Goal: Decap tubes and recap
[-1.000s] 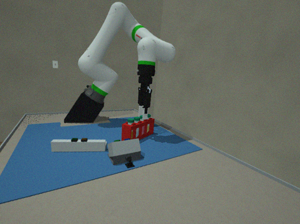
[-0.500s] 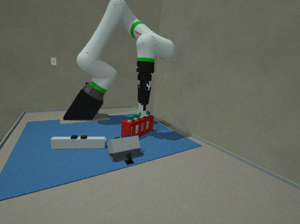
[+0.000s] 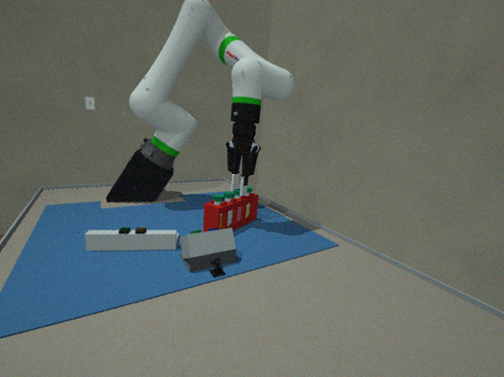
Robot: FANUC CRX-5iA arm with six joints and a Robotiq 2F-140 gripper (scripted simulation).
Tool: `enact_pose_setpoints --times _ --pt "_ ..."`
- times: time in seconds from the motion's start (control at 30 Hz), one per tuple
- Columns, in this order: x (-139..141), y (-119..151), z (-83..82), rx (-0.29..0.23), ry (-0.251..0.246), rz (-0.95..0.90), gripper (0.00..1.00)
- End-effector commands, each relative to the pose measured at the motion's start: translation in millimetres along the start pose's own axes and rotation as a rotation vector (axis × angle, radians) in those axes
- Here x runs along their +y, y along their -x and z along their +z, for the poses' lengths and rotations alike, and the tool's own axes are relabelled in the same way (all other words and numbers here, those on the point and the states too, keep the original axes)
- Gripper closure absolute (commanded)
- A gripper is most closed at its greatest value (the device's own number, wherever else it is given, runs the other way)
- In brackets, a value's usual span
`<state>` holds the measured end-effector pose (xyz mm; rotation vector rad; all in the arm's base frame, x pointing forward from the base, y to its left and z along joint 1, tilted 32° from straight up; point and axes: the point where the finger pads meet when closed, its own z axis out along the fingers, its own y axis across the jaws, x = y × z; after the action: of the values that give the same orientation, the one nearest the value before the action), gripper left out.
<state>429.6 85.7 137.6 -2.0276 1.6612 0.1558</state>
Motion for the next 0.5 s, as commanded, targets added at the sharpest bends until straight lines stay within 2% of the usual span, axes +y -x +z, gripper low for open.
enact_pose_setpoints --times 0.0,0.27,0.47 --pt "0.0 -0.6 -0.2 -0.026 -0.007 -0.242 1.00" --pt "0.0 -0.6 -0.4 -0.025 -0.011 -0.589 1.00" --pt "0.0 -0.6 -0.4 -0.025 -0.011 -0.589 1.00"
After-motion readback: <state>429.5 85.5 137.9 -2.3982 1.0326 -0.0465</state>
